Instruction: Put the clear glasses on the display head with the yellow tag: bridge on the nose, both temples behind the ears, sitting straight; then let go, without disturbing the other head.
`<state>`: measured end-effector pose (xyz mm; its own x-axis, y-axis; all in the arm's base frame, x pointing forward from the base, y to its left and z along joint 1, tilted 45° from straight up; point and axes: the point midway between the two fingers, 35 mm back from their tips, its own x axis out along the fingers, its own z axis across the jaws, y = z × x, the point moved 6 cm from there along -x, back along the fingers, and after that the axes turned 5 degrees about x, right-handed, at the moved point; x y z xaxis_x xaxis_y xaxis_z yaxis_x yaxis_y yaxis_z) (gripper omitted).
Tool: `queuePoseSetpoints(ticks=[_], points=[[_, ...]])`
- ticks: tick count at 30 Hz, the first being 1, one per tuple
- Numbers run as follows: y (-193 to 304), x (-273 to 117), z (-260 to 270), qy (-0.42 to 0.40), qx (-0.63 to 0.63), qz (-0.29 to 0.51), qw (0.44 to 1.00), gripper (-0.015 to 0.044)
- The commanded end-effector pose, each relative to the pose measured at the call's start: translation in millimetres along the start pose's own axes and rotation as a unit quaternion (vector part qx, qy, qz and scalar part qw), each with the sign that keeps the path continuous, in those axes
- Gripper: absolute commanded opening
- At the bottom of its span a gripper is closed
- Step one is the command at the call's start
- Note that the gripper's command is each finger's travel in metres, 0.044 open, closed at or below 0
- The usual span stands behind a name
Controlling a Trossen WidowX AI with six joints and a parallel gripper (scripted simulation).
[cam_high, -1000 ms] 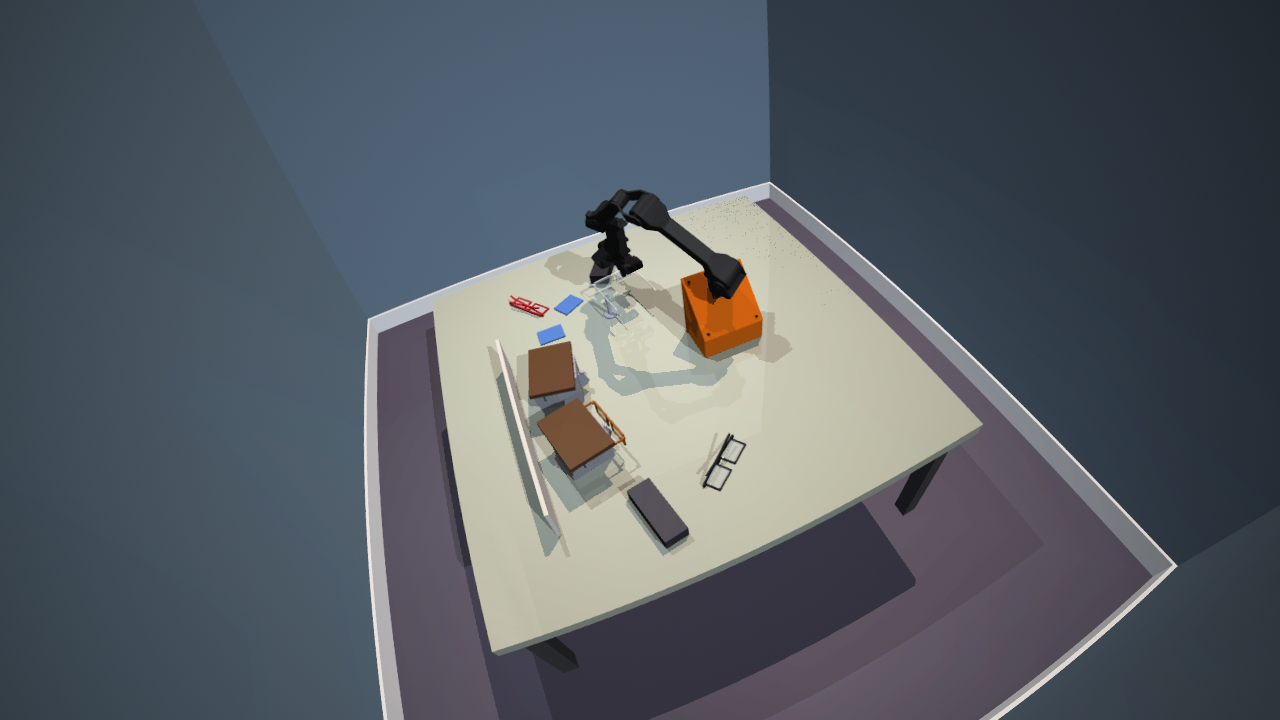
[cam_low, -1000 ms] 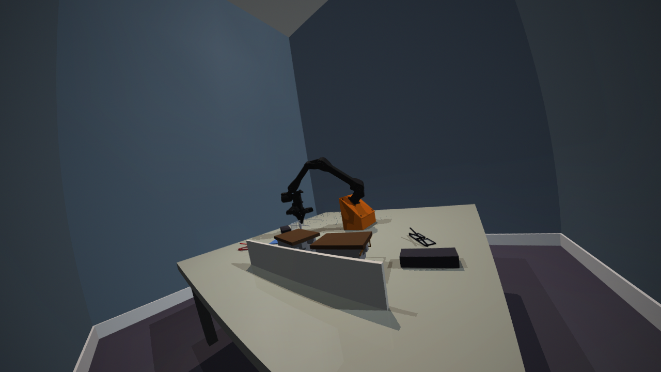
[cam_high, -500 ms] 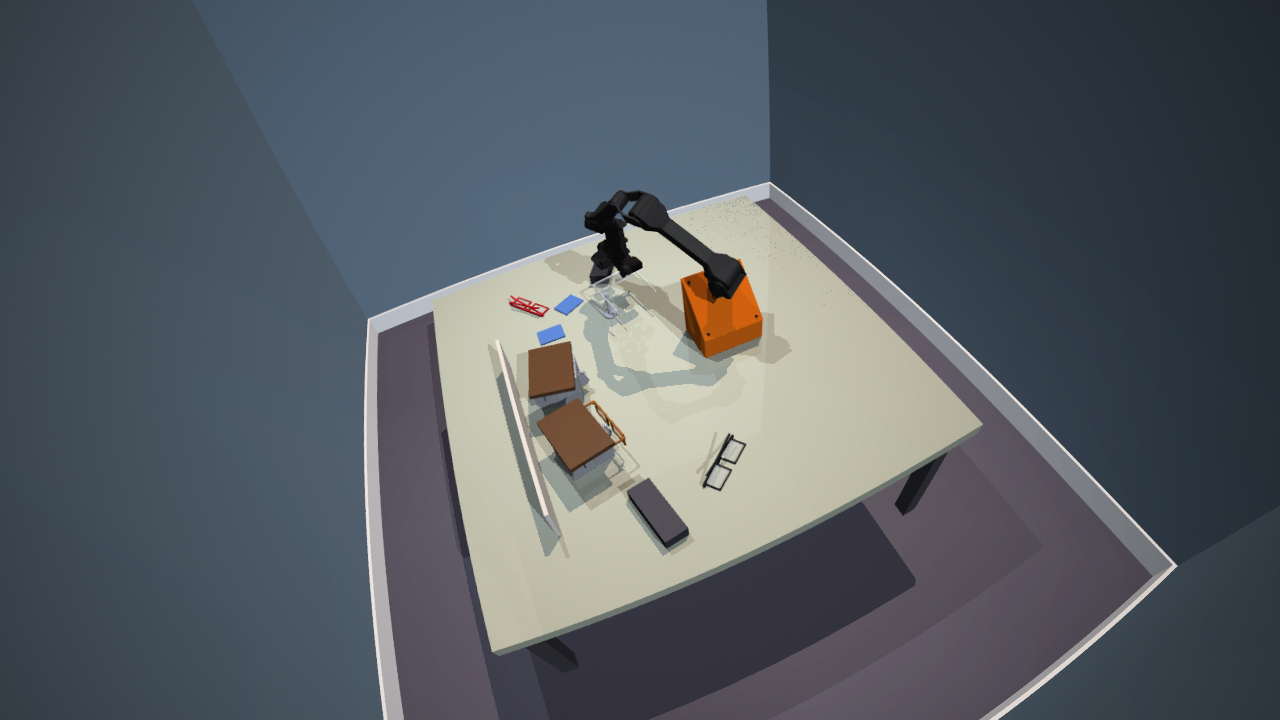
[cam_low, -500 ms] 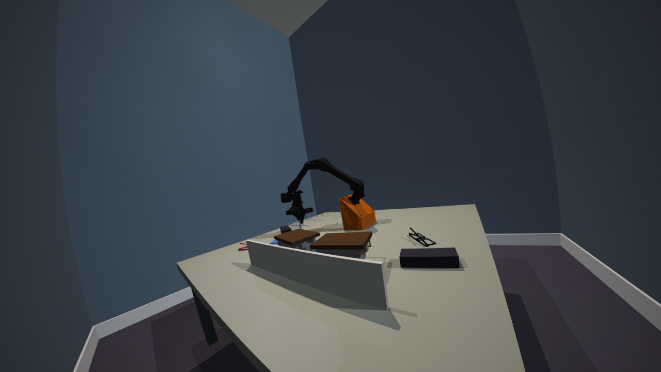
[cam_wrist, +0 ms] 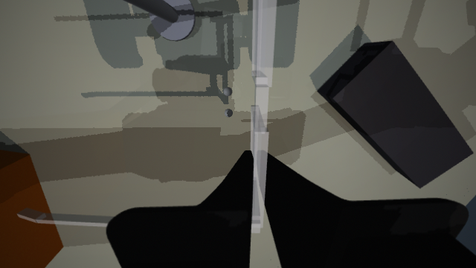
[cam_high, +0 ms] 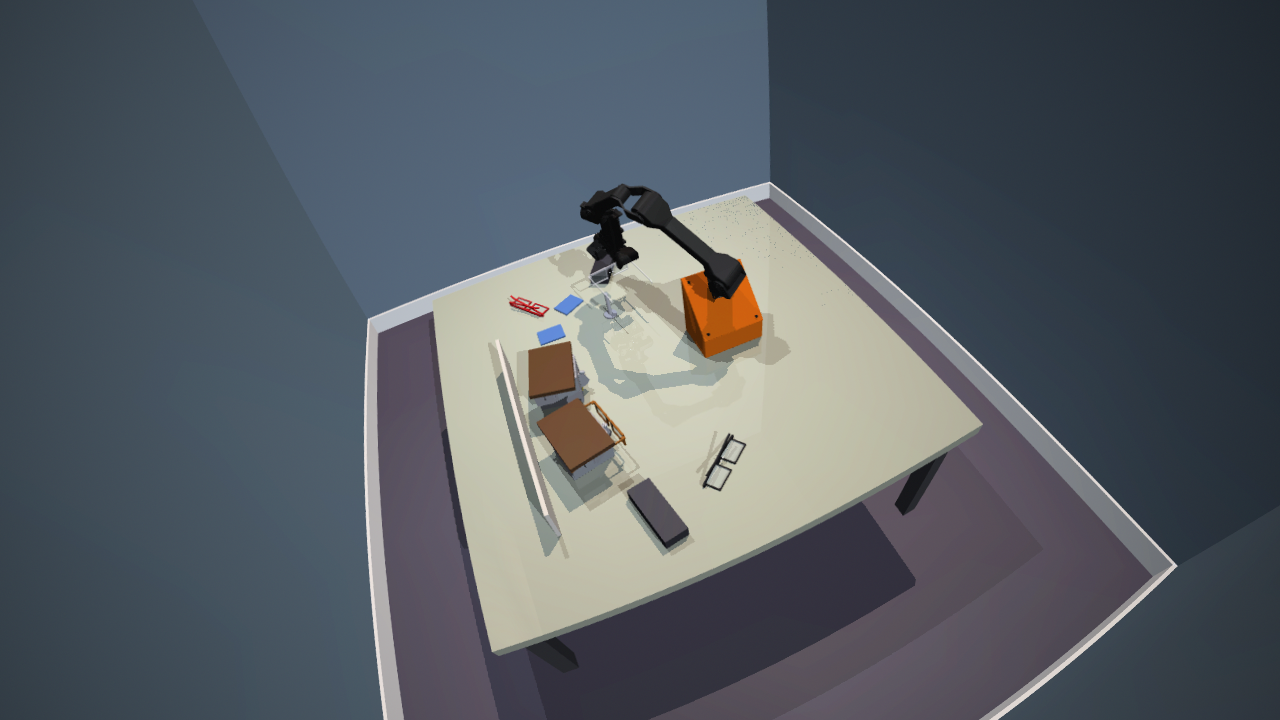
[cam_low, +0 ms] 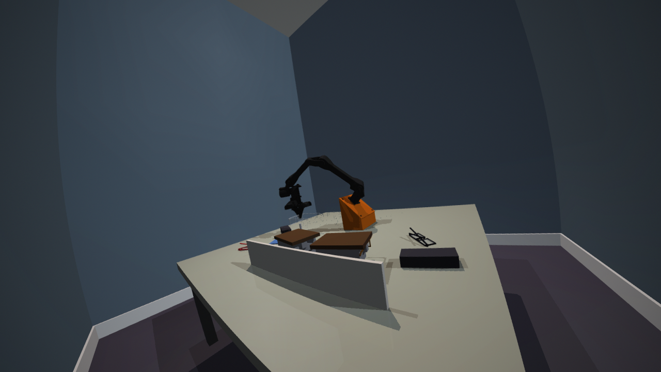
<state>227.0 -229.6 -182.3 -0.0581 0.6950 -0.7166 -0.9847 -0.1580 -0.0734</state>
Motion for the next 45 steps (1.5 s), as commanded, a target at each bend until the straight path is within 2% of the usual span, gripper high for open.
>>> queuePoseSetpoints(ticks=[1, 7, 25, 45], points=[[-2.7, -21.9, -1.7, 0.012, -0.006, -0.004, 1.000, 0.0000], [-11.2, -26.9, 3.7, 0.020, 0.012, 0.003, 1.000, 0.0000], [-98.3, -66.0, 80.7, 0.120, 0.189, 0.037, 0.974, 0.0000], [-168.5, -82.3, 200.4, 0.222, 0.362, -0.017, 0.905, 0.0000]])
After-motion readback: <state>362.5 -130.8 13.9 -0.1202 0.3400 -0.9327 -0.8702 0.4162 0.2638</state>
